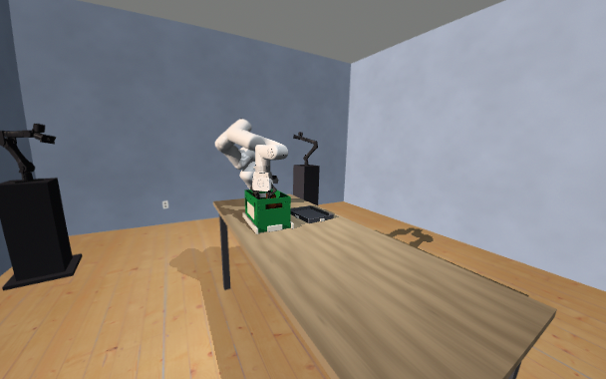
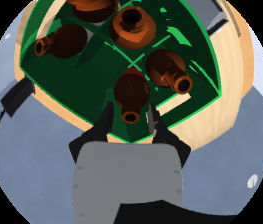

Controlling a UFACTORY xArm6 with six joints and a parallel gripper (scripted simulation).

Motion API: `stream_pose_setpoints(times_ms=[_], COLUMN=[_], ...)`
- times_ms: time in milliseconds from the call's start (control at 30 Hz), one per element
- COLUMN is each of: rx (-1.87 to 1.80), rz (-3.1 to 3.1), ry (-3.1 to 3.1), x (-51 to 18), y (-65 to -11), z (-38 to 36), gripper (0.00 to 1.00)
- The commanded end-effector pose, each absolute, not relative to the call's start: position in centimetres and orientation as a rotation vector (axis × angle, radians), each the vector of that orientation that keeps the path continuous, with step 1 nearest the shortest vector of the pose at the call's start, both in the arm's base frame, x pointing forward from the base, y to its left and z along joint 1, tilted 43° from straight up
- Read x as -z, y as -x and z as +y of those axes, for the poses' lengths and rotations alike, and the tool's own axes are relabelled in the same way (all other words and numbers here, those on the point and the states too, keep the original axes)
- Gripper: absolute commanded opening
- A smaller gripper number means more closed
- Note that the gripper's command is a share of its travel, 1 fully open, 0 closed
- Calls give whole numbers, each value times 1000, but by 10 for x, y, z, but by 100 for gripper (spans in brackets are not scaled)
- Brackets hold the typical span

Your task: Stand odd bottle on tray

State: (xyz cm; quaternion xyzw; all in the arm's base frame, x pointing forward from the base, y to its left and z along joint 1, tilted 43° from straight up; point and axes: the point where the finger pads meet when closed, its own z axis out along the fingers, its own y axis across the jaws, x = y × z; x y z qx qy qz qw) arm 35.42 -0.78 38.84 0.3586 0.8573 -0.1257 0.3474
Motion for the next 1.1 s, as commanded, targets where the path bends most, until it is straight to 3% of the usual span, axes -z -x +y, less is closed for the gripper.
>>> stream_pose_setpoints(times_ms=[0, 1067], rx=[323, 323], rz=[2222, 2222], ry=[-930, -930], x=[-392, -447], y=[-353, -314], z=[-6, 30], gripper=[65, 65])
